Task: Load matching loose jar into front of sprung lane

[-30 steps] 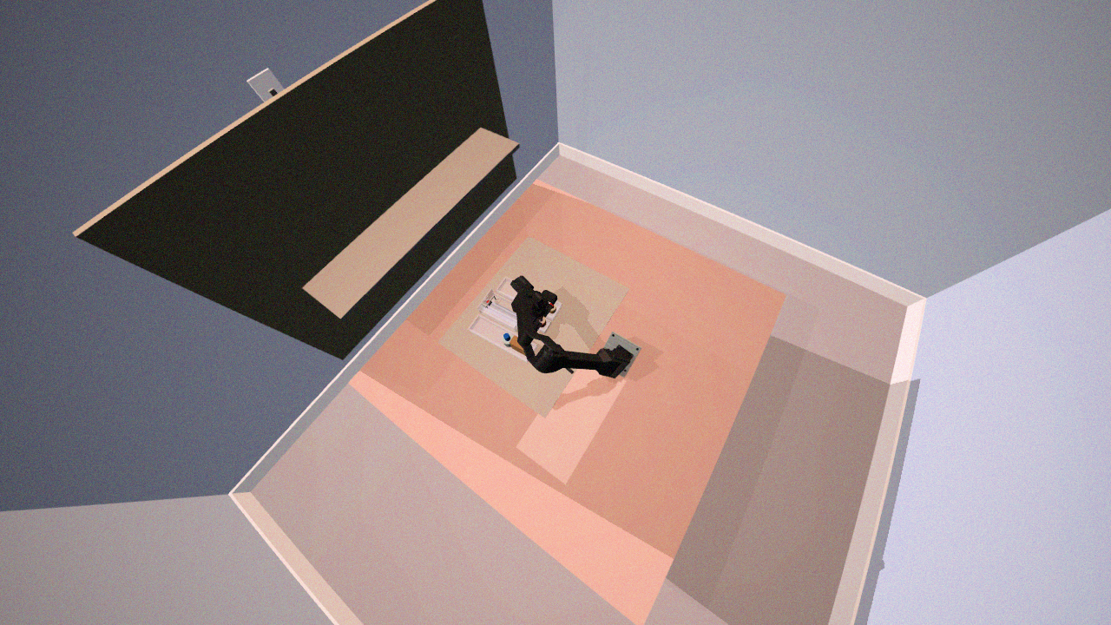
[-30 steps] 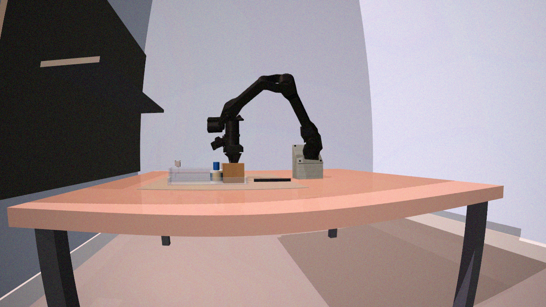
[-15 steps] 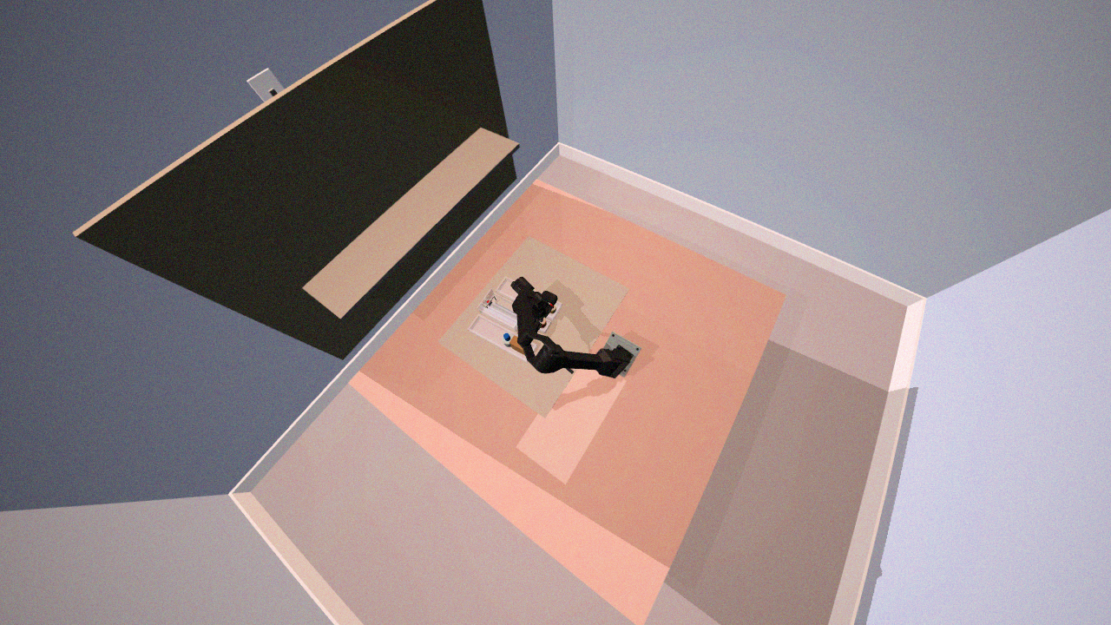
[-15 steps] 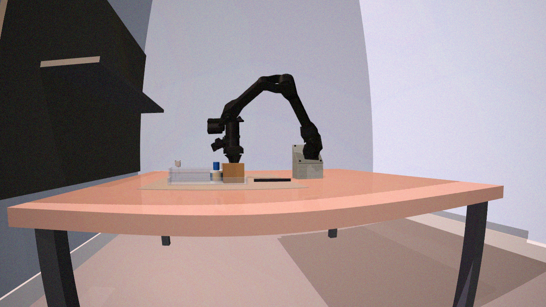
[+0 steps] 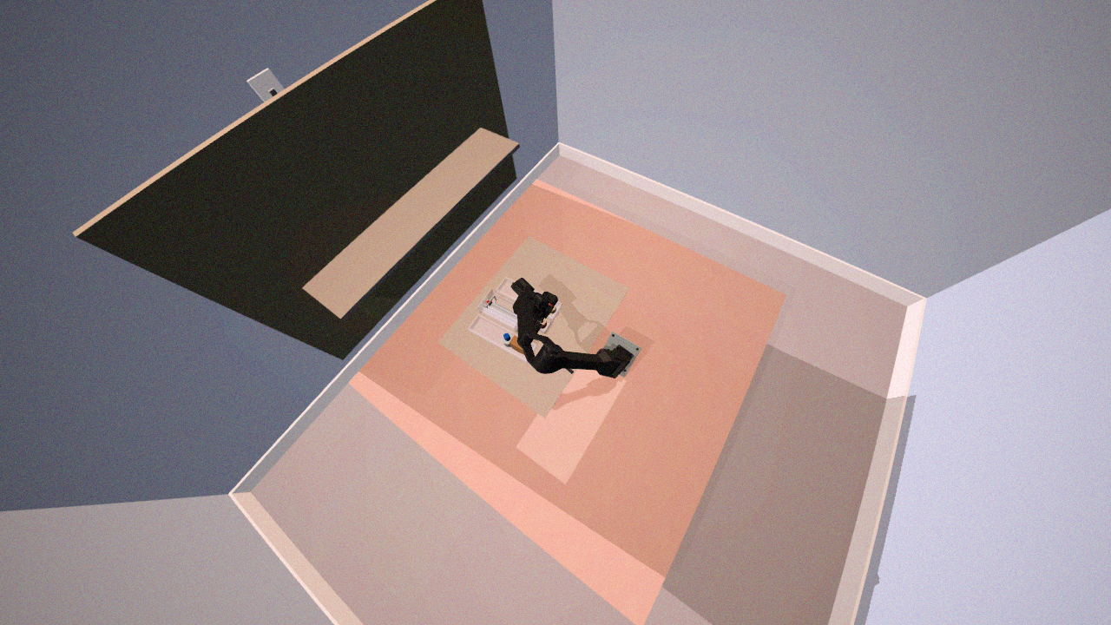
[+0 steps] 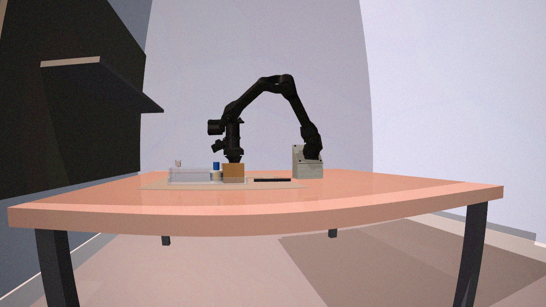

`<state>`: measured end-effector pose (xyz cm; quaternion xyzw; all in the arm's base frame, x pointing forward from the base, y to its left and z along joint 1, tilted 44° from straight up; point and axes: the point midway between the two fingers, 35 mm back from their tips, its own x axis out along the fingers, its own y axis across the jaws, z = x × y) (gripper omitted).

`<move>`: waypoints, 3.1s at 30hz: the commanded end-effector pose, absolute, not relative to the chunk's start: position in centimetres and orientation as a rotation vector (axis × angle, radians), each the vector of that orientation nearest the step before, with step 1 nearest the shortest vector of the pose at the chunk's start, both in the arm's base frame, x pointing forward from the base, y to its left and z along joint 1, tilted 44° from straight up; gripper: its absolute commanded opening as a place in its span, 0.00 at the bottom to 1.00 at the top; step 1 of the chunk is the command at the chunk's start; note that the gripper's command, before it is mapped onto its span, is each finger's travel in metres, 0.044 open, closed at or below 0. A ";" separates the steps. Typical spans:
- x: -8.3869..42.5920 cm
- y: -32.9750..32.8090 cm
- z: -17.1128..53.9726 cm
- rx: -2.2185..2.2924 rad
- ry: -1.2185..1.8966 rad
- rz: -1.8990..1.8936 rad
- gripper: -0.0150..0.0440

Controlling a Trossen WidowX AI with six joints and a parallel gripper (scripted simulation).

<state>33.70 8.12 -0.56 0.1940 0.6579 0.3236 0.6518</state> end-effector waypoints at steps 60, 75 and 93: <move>32.9 8.1 -0.8 0.447 1.478 0.741 0.25; 32.9 8.1 -0.8 0.447 1.478 0.741 0.70; 32.5 6.6 0.6 0.446 1.478 0.740 0.74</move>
